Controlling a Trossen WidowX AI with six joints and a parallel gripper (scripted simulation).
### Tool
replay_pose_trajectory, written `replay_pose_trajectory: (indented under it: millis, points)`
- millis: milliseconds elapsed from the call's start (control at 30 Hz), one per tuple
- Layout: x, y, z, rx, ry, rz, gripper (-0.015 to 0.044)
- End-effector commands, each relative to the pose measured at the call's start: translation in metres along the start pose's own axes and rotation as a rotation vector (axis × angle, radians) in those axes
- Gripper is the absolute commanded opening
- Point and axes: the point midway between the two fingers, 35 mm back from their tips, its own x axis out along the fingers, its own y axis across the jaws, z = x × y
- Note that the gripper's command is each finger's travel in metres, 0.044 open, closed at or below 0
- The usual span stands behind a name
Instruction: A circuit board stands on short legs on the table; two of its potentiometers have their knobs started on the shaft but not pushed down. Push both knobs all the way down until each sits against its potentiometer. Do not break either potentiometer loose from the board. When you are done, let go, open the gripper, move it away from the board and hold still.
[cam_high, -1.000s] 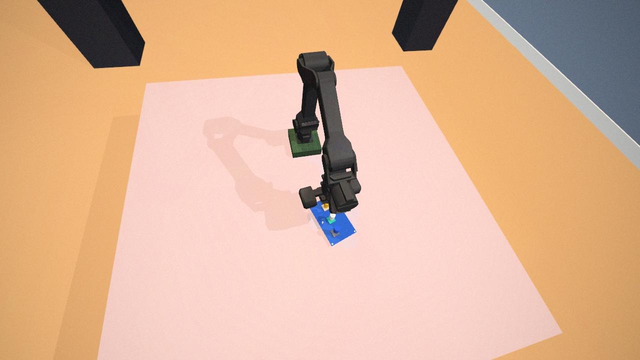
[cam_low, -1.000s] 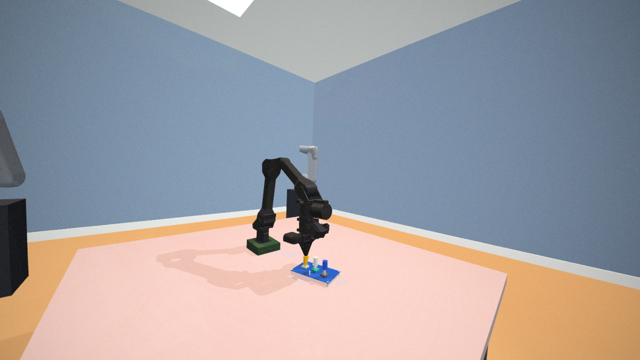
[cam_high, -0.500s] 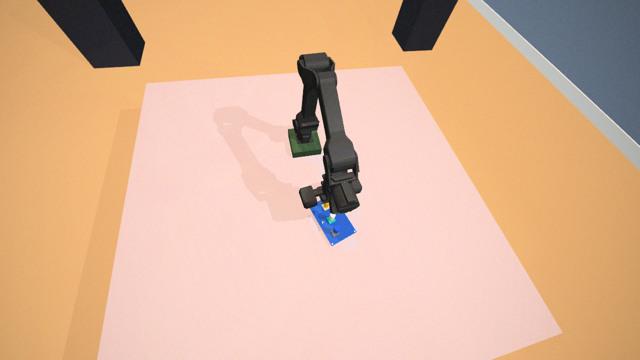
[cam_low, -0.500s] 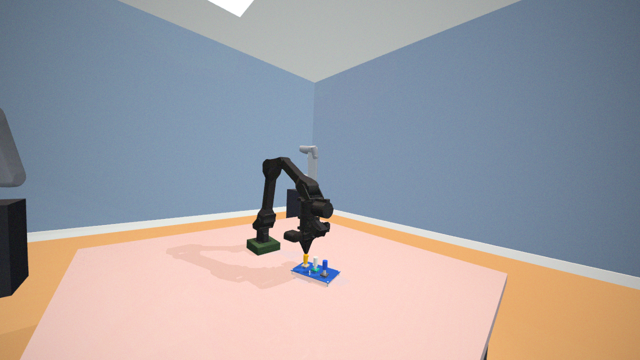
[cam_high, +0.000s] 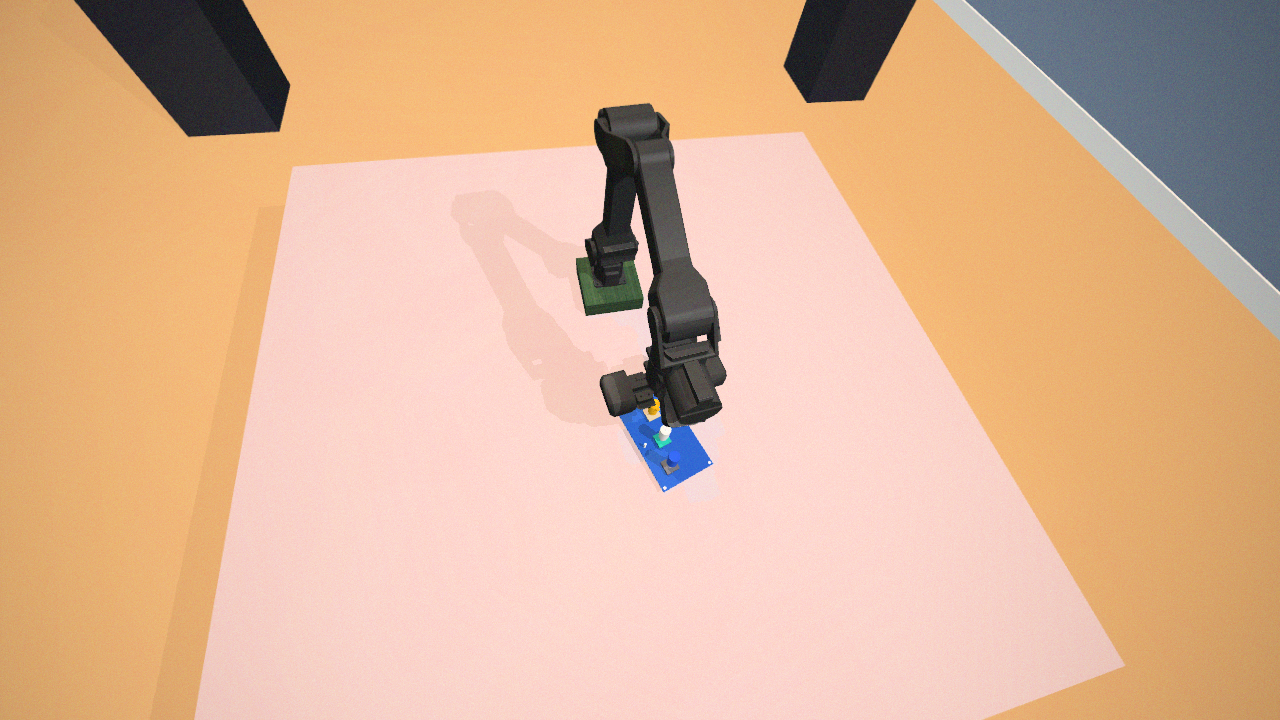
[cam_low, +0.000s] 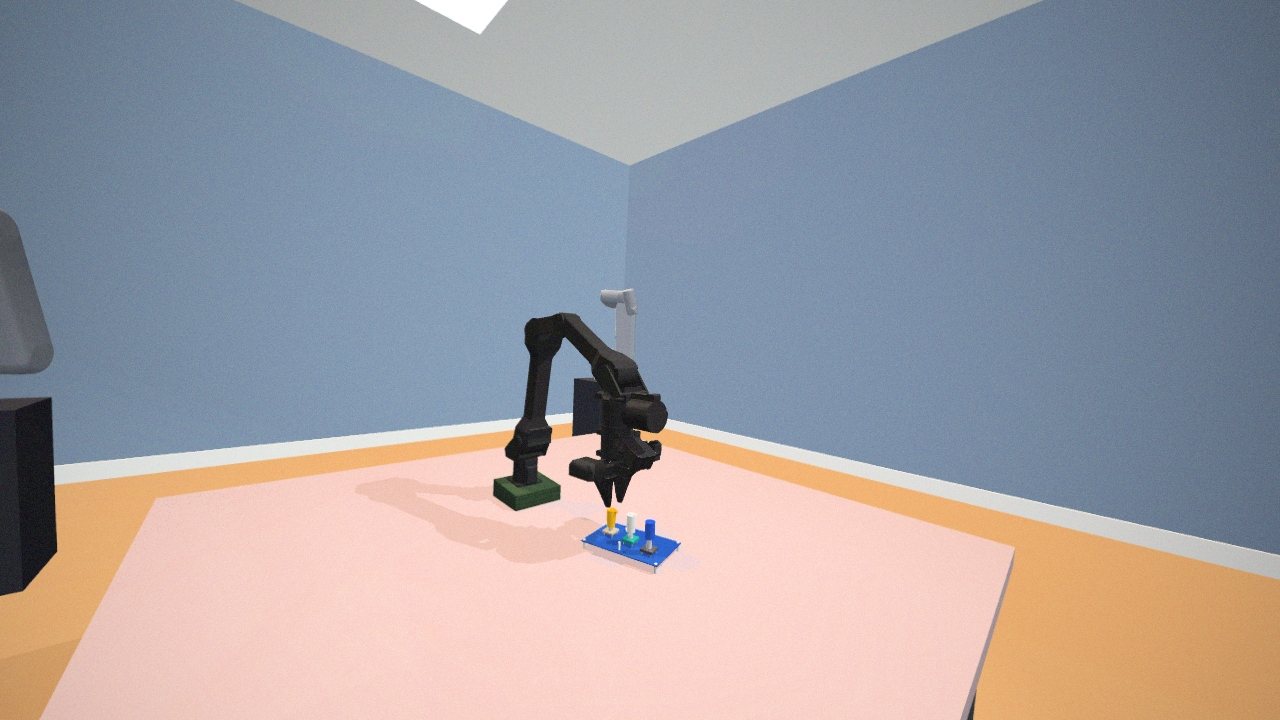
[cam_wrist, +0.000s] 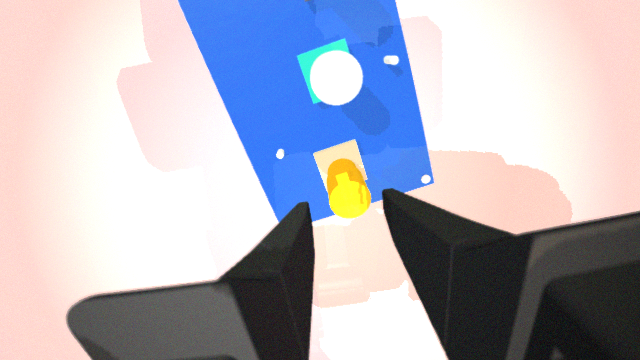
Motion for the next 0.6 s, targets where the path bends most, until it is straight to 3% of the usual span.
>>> replay_pose_trajectory:
  millis: [0, 100, 333, 567]
  points:
    - [-0.006, 0.013, 0.011, 0.004, -0.051, 0.025, 0.0079]
    - [-0.012, 0.011, 0.018, 0.015, -0.042, 0.020, 0.0000]
    - [-0.042, -0.002, 0.048, 0.073, 0.006, -0.005, 0.0000]
    - [-0.025, -0.002, 0.048, 0.075, 0.007, -0.006, 0.0000]
